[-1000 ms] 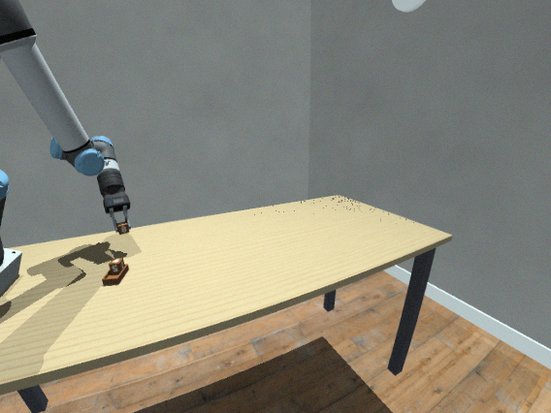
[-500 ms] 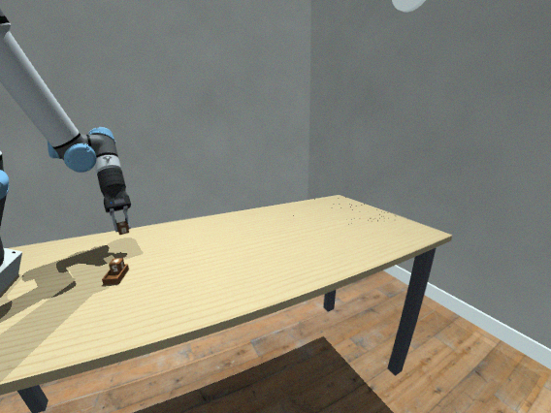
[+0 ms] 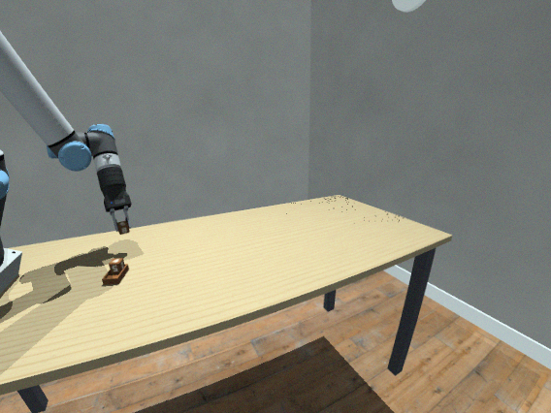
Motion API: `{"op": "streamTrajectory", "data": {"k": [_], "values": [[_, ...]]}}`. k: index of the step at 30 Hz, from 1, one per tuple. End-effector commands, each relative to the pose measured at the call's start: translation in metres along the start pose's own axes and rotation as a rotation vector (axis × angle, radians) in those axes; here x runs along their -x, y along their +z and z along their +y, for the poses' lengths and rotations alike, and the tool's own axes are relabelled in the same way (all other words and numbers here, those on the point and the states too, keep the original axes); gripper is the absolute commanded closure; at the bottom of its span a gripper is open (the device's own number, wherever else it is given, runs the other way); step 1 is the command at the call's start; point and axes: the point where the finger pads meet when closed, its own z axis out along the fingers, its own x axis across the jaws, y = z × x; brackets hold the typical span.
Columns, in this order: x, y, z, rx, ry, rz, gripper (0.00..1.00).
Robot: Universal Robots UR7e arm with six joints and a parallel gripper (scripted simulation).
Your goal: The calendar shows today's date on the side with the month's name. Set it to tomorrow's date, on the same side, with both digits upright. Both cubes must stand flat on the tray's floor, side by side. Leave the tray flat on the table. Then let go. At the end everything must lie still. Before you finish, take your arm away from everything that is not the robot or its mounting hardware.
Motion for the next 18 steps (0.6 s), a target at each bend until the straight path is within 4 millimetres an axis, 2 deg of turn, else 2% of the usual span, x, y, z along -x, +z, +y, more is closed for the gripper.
{"op": "streamTrajectory", "data": {"k": [1, 18], "values": [[0.0008, 0.0009, 0.0005, -0.027, 0.0, -0.006, 0.43], [0.0014, 0.0016, 0.0024, -0.214, 0.0, -0.01, 0.43]]}}
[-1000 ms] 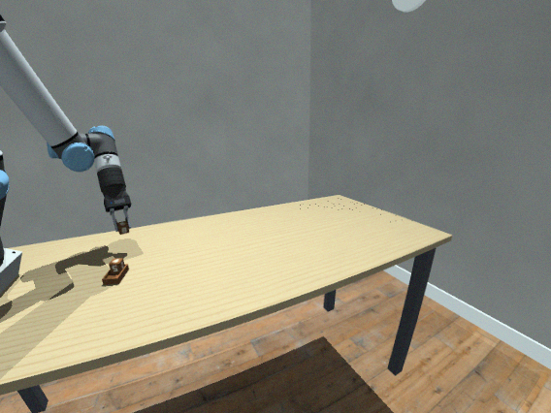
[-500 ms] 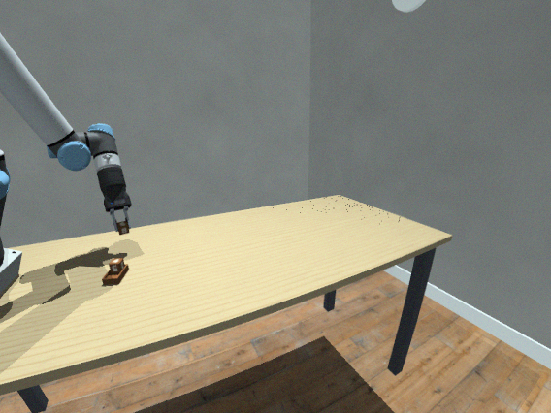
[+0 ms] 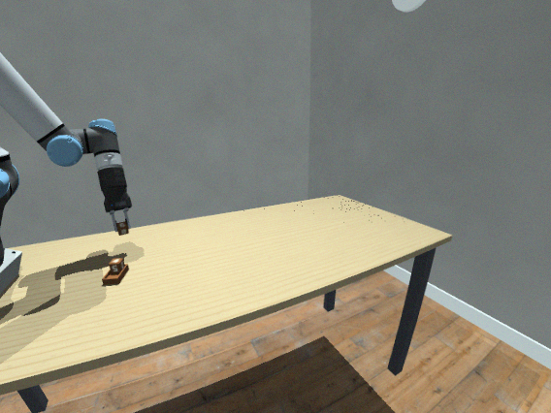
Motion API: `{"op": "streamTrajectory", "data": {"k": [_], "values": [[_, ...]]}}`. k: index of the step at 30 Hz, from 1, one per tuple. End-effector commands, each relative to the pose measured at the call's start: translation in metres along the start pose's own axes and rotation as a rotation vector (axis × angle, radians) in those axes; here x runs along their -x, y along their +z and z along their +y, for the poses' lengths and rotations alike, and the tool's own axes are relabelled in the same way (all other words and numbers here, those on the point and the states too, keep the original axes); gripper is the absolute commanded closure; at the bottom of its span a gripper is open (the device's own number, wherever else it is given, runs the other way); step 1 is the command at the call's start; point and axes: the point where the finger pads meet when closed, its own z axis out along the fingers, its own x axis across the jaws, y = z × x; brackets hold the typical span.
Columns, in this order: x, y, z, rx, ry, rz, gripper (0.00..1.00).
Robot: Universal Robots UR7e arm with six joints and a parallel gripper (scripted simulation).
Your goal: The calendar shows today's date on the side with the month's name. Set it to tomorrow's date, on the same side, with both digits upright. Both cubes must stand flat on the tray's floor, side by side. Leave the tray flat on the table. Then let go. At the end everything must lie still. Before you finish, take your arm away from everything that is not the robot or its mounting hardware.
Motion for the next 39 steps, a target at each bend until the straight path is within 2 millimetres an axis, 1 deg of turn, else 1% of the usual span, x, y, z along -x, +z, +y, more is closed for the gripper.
{"op": "streamTrajectory", "data": {"k": [1, 22, 29, 39], "values": [[-0.0011, -0.001, 0.0009, -0.071, -0.002, 0.008, 0.43], [-0.0019, -0.0016, 0.0013, -0.124, -0.006, 0.013, 0.43], [-0.0005, -0.0001, 0.0015, -0.162, -0.009, 0.004, 0.43], [0.0006, 0.0009, 0.0023, -0.274, -0.012, -0.003, 0.43]]}}
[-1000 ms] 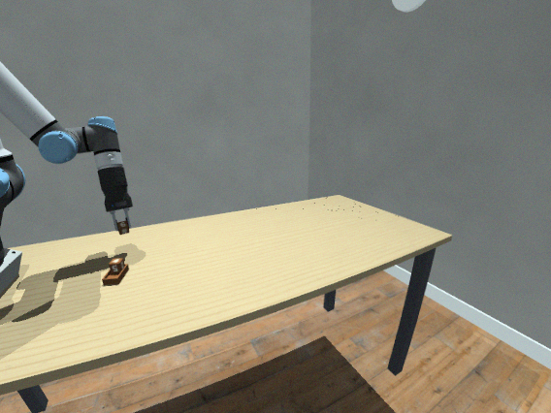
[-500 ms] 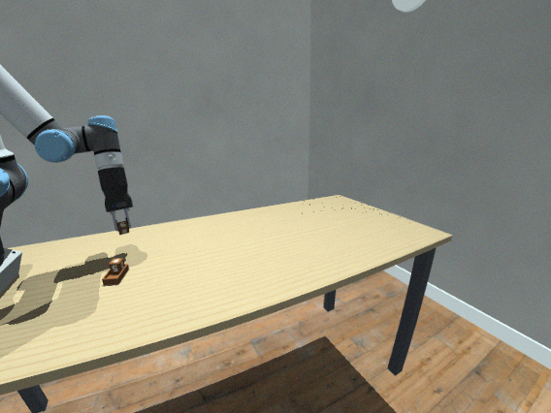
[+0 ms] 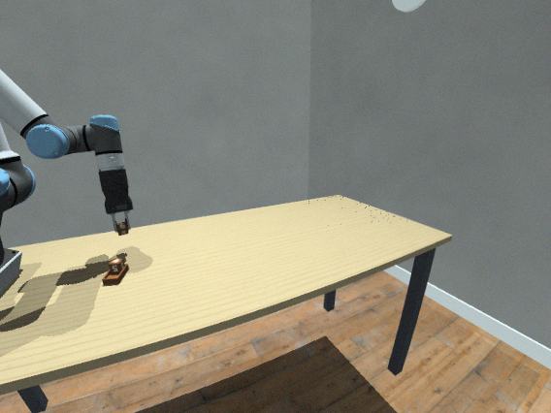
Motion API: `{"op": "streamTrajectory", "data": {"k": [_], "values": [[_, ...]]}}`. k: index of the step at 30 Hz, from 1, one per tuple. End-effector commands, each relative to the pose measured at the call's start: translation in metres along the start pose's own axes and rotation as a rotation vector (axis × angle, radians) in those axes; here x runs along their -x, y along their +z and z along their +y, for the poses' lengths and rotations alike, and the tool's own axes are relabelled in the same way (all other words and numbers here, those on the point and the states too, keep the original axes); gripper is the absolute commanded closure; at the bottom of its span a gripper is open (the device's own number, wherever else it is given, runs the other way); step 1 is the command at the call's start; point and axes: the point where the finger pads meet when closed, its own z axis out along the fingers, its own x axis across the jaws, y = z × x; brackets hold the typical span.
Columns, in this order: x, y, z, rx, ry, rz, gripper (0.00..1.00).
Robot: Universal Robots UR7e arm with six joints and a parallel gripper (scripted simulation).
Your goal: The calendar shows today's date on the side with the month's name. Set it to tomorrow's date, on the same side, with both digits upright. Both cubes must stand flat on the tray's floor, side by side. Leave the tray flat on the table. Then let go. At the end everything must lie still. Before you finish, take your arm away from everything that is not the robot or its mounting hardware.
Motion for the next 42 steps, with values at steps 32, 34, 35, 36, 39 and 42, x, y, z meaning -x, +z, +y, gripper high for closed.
{"op": "streamTrajectory", "data": {"k": [32, 34, 35, 36, 39, 42], "values": [[-0.0016, -0.0012, 0.002, -0.192, -0.004, 0.011, 0.43], [-0.0009, -0.0005, 0.0019, -0.213, -0.007, 0.006, 0.43], [-0.0005, -0.0002, 0.0019, -0.225, -0.008, 0.004, 0.43], [-0.0002, 0.0001, 0.0019, -0.237, -0.009, 0.002, 0.43], [0.0003, 0.0006, 0.0021, -0.279, -0.011, -0.001, 0.43], [0.0003, 0.0006, 0.0022, -0.293, -0.011, -0.001, 0.43]]}}
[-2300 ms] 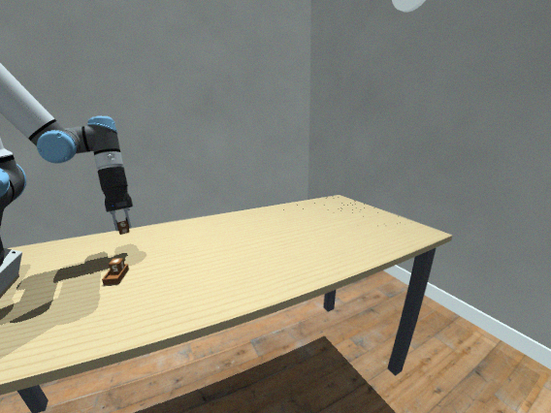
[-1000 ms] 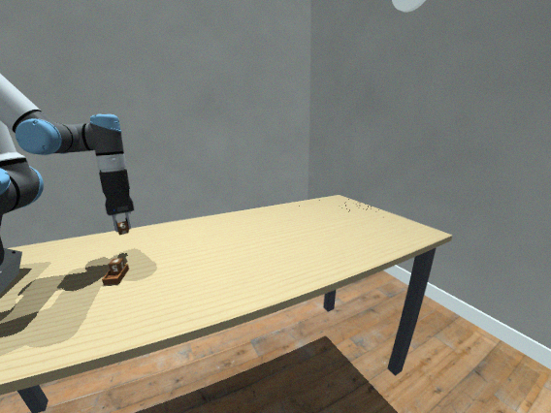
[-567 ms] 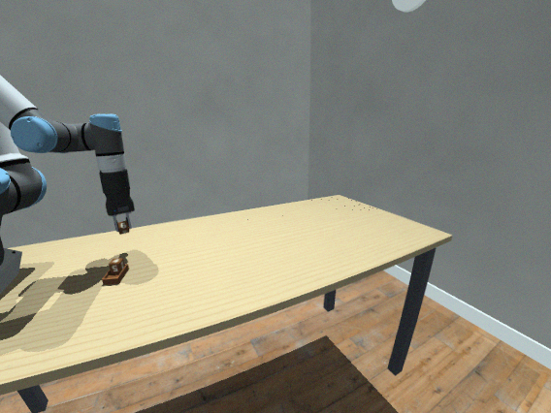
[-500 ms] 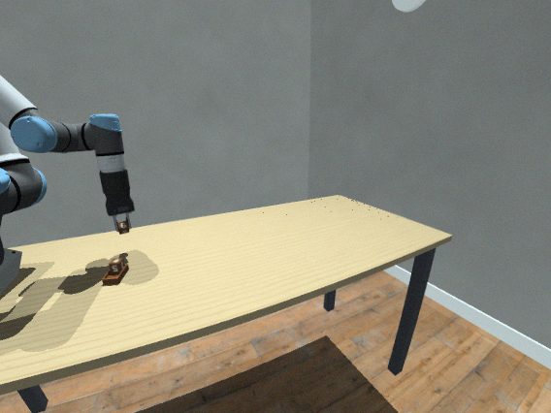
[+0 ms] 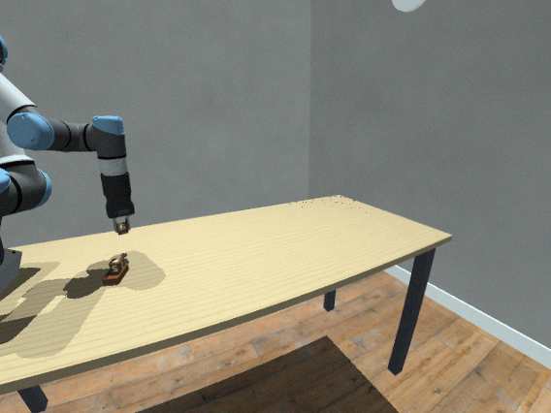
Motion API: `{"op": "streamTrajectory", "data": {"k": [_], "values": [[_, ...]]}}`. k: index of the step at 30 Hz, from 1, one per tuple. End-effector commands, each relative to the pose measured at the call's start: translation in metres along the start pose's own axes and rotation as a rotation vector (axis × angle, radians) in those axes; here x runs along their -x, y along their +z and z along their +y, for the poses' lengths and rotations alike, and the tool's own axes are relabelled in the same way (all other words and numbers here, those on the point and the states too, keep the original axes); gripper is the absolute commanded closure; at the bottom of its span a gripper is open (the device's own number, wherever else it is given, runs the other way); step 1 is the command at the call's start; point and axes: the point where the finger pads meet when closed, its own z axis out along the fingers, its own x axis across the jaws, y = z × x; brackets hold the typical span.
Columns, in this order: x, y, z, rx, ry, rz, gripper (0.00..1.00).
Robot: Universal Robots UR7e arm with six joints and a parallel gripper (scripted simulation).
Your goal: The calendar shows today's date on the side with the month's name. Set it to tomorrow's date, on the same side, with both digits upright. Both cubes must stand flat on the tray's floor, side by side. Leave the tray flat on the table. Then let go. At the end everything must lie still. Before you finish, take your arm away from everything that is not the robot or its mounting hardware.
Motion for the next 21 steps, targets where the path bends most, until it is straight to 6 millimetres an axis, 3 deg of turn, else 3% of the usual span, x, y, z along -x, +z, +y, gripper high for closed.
{"op": "streamTrajectory", "data": {"k": [1, 21], "values": [[0.0006, 0.0005, 0.0006, -0.062, -0.004, -0.003, 0.43], [-0.0029, -0.0028, 0.0026, -0.172, 0.003, 0.021, 0.43]]}}
